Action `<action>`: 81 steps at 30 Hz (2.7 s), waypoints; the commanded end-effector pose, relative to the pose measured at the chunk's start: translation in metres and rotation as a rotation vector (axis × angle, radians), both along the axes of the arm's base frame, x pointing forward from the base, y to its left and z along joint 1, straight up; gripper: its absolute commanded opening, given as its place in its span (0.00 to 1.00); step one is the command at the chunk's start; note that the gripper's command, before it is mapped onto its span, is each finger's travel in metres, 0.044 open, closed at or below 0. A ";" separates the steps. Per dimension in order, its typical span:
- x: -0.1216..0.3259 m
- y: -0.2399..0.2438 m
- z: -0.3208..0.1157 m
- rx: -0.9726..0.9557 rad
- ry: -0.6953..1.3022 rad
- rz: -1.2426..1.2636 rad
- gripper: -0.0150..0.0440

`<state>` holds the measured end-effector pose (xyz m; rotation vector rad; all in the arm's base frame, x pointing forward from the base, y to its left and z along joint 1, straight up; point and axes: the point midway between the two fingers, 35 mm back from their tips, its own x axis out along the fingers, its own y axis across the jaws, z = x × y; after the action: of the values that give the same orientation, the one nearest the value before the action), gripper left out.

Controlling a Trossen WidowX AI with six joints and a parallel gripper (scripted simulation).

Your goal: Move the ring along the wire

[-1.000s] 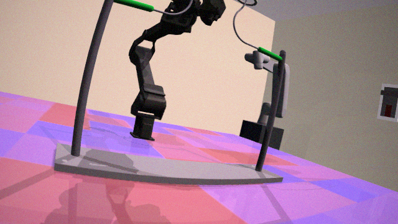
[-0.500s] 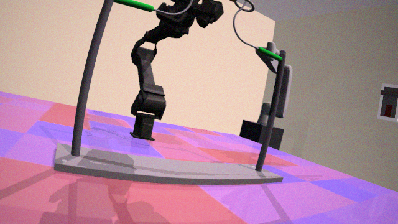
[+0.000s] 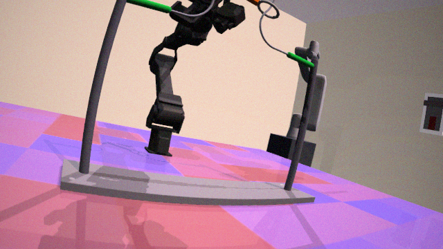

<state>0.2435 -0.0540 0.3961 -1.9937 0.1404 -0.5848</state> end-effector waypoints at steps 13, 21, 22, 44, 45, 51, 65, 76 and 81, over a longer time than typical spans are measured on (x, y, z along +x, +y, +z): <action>0.001 -0.012 -0.024 0.098 0.006 0.000 0.00; 0.002 -0.019 -0.046 0.239 0.013 0.001 0.00; 0.002 -0.019 -0.050 0.260 0.014 0.001 0.00; 0.003 -0.013 -0.129 0.798 0.041 0.006 0.00; 0.003 -0.012 -0.133 0.823 0.043 0.006 0.00; 0.002 -0.002 -0.153 0.974 0.051 0.008 0.00; 0.011 0.029 -0.196 1.321 0.051 0.100 0.00; 0.010 0.064 -0.219 1.591 0.052 0.107 0.00; 0.009 0.081 -0.225 1.701 0.053 0.108 0.00</action>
<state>0.2529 0.0186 0.1727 -0.4070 0.3849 -0.1538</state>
